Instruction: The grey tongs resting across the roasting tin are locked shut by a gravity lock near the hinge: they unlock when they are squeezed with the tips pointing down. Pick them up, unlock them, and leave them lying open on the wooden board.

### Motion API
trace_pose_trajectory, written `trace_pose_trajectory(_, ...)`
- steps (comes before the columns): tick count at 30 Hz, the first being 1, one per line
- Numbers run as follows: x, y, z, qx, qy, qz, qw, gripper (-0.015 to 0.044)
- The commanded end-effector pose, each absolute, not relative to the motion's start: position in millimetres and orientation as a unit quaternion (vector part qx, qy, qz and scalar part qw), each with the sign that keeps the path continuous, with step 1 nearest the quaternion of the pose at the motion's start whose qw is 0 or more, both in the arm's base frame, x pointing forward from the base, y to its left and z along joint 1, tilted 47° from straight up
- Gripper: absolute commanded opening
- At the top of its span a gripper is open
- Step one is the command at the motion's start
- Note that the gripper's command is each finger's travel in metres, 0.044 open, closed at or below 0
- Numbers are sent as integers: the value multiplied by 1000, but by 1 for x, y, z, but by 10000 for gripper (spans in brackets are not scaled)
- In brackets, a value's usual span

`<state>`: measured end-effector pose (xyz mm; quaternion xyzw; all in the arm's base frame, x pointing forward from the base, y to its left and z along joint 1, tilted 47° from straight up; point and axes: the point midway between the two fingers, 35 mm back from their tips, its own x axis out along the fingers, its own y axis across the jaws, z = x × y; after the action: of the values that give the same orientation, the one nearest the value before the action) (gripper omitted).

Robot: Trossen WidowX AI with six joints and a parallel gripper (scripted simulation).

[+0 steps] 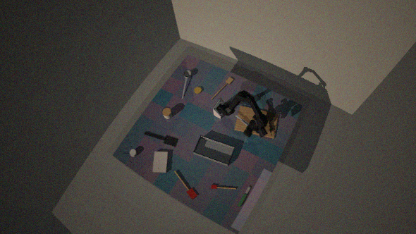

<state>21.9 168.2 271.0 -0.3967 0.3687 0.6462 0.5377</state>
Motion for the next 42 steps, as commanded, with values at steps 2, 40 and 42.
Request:
trace_pose_trajectory(2, 14, 166, 271, -418, 353, 645, 533, -150)
trace_pose_trajectory(40, -31, 155, 276, -522, 202, 660, 501, -150)
trace_pose_trajectory(42, -34, 154, 277, -525, 192, 662, 500, -150)
